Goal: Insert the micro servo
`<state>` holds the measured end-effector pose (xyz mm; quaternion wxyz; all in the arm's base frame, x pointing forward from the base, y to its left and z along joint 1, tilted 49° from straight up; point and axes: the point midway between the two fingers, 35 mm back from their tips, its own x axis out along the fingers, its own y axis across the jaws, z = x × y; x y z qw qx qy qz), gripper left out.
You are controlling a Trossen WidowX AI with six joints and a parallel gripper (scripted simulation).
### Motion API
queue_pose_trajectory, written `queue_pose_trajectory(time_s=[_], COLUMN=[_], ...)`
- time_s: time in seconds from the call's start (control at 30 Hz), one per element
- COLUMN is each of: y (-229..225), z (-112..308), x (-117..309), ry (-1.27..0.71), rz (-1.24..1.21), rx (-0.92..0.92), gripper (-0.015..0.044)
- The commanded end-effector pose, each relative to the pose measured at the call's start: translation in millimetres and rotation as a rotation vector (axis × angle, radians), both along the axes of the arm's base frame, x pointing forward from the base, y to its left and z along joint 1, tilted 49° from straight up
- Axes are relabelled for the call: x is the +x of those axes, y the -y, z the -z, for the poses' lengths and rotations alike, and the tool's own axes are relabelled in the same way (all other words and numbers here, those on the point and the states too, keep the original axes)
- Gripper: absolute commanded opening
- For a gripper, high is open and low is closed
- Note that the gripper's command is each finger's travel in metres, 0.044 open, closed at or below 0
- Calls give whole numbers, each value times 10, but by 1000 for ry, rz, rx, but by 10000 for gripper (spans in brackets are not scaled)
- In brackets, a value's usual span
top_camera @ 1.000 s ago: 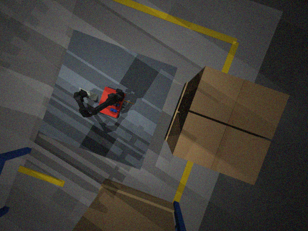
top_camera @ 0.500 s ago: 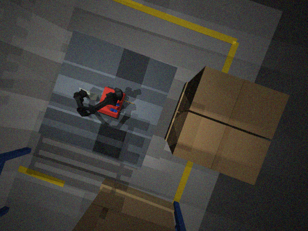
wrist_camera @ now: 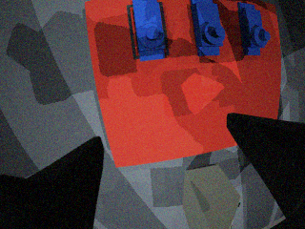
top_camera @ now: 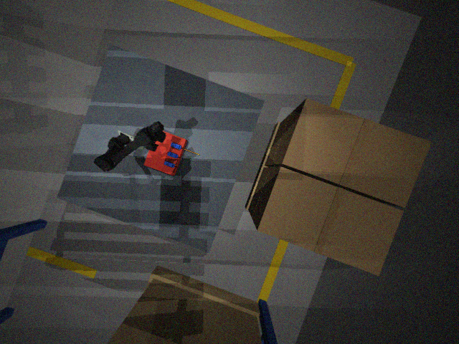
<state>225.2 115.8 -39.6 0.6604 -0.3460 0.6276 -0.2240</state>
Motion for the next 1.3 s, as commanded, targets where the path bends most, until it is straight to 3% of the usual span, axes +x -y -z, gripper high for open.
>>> queue_pose_trajectory(time_s=[0.0,0.3,1.27], y=[62,-316,-316], z=[-34,-358,-358], x=[-78,-131,-131], ry=[-1,0,0], rz=[31,11,11], rx=[-5,-4,-4], gripper=[440,440,440])
